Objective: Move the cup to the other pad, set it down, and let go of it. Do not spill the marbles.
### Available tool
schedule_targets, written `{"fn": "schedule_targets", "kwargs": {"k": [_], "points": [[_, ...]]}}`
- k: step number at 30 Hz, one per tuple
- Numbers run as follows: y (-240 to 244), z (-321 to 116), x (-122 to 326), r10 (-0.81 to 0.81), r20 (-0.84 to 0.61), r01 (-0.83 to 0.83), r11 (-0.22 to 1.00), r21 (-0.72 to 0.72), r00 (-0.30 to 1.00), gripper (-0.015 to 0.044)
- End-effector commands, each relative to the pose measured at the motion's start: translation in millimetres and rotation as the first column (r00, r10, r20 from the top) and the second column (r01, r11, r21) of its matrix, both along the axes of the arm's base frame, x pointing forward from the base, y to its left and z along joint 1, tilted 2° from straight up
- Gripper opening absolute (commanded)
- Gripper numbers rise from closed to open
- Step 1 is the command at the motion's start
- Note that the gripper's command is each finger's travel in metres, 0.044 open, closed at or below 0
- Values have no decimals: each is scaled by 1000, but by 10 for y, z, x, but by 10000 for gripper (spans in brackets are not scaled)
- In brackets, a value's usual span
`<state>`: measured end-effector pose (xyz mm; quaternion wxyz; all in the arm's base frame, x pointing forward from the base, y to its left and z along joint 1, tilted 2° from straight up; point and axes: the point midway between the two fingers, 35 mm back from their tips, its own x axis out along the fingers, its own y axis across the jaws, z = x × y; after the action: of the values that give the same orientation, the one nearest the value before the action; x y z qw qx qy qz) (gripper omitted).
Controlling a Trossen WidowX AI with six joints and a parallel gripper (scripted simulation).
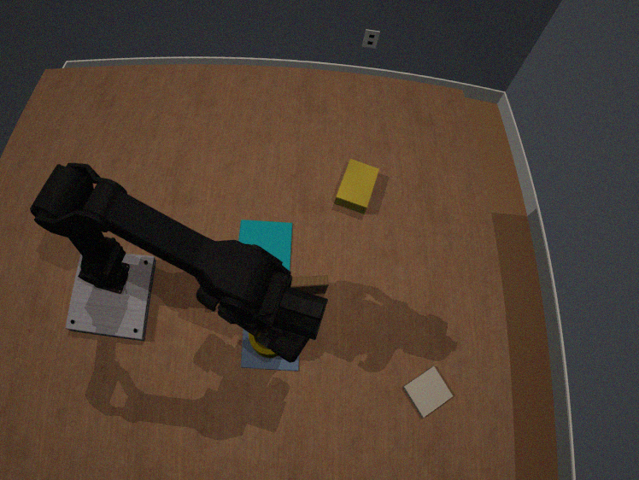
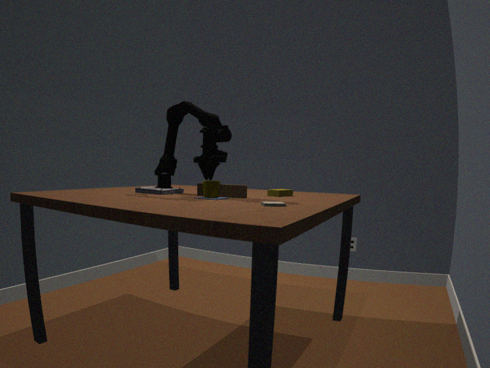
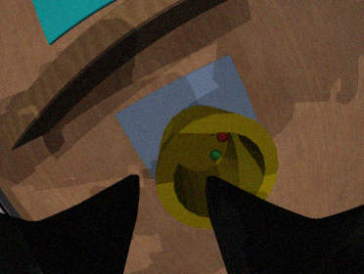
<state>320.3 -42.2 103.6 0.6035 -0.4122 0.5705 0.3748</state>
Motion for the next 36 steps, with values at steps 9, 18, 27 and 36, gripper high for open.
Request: {"fn": "schedule_targets", "kwargs": {"k": [9,18,27,36], "points": [[10,-242,-2,6,-11,-6,1000,6,1000,167],[12,-388,-6,6,-11,-6,1000,6,1000,167],[12,-412,-7,6,-11,-6,1000,6,1000,167],[3,-392,-2,3,-8,-3,1000,1,1000,120]]}}
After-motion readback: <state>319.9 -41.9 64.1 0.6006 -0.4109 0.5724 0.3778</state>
